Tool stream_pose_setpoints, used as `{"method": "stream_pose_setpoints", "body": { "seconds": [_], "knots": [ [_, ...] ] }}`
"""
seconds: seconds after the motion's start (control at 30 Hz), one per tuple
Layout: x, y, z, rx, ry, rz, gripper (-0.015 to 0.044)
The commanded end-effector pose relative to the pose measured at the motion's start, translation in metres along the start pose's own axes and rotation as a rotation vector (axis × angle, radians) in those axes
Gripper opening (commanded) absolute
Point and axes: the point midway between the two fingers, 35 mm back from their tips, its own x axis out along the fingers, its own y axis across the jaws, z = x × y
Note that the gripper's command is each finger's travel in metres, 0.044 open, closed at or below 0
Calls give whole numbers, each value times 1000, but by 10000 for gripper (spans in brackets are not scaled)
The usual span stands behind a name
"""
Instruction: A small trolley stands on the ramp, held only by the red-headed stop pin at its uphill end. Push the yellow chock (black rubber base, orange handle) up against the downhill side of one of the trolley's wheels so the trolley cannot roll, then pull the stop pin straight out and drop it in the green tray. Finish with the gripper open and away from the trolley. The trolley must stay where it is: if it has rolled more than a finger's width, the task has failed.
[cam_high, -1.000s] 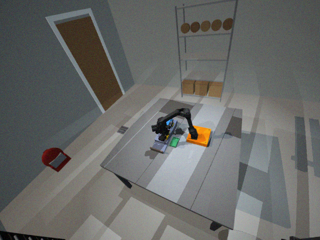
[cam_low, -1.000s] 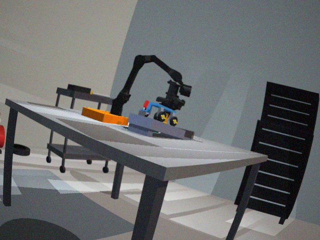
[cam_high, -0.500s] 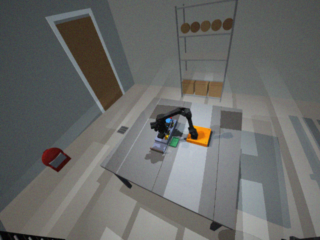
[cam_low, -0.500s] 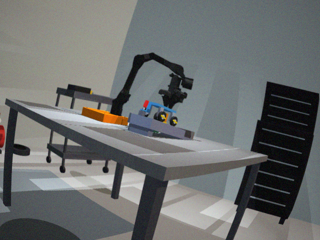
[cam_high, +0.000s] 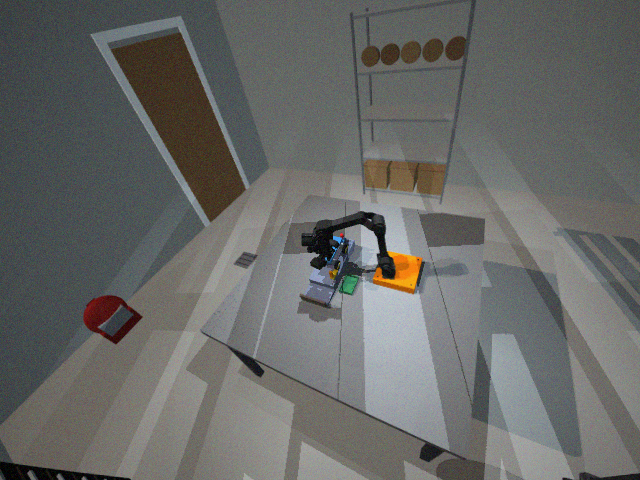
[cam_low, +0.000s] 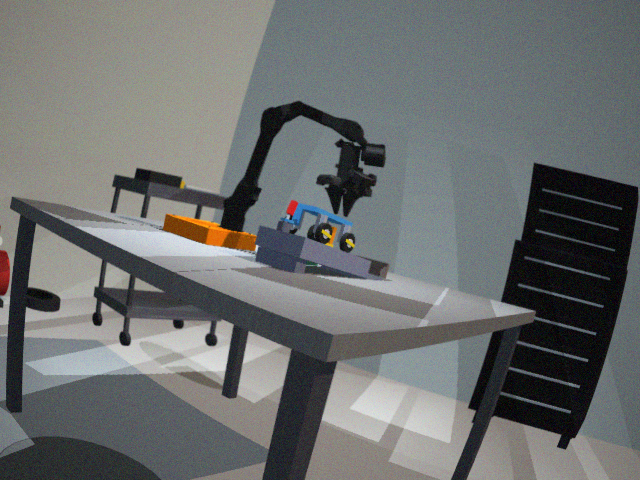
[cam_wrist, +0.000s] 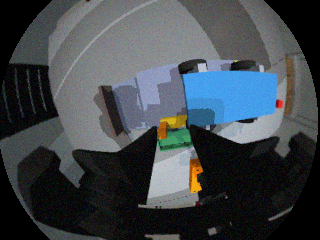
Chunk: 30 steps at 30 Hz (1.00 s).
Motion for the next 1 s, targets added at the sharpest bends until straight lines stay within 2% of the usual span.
{"method": "stream_pose_setpoints", "body": {
  "seconds": [0.0,0.43,0.97],
  "knots": [
    [-5,-11,10,-63,-20,9,190],
    [-10,-67,30,-555,-3,-90,190],
    [-19,-135,41,-1171,104,-180,190]
  ]
}}
